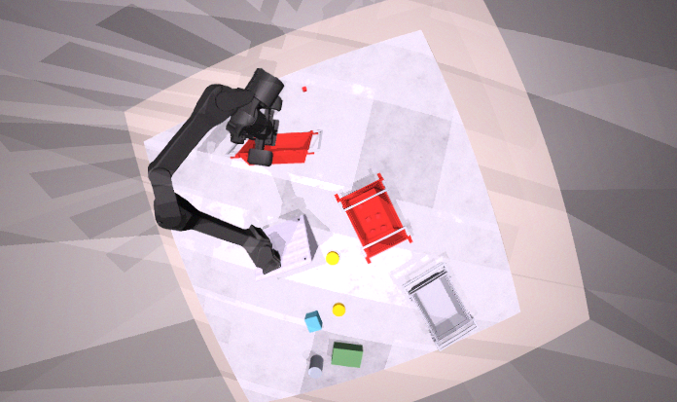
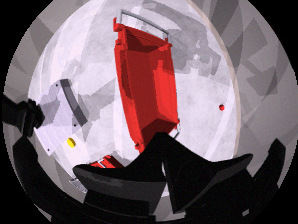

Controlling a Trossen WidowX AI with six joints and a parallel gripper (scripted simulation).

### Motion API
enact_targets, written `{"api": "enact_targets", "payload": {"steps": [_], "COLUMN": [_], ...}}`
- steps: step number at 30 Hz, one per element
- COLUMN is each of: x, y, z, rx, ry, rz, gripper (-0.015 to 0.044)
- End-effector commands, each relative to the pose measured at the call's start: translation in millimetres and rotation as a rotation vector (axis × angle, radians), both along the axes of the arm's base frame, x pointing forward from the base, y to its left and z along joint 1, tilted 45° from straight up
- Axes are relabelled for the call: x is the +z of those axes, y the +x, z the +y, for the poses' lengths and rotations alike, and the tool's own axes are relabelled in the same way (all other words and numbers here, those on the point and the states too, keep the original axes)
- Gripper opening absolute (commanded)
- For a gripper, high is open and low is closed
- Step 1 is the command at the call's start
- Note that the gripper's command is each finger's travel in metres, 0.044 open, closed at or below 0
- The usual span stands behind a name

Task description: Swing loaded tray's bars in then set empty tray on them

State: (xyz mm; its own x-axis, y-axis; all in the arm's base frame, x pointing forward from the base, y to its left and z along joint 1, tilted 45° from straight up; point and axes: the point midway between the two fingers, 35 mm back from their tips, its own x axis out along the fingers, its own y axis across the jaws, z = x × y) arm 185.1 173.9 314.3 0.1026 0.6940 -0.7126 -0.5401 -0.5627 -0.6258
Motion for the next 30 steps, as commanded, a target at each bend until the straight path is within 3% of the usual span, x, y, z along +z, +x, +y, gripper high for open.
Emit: {"api": "enact_targets", "payload": {"steps": [1,30], "x": [6.1,-48.5], "y": [-30.3,-23.5], "z": [3.5,59.1], "rx": [0.137,0.136], "ry": [0.006,0.014], "rz": [-0.121,-0.122], "gripper": [0.0,0.0]}}
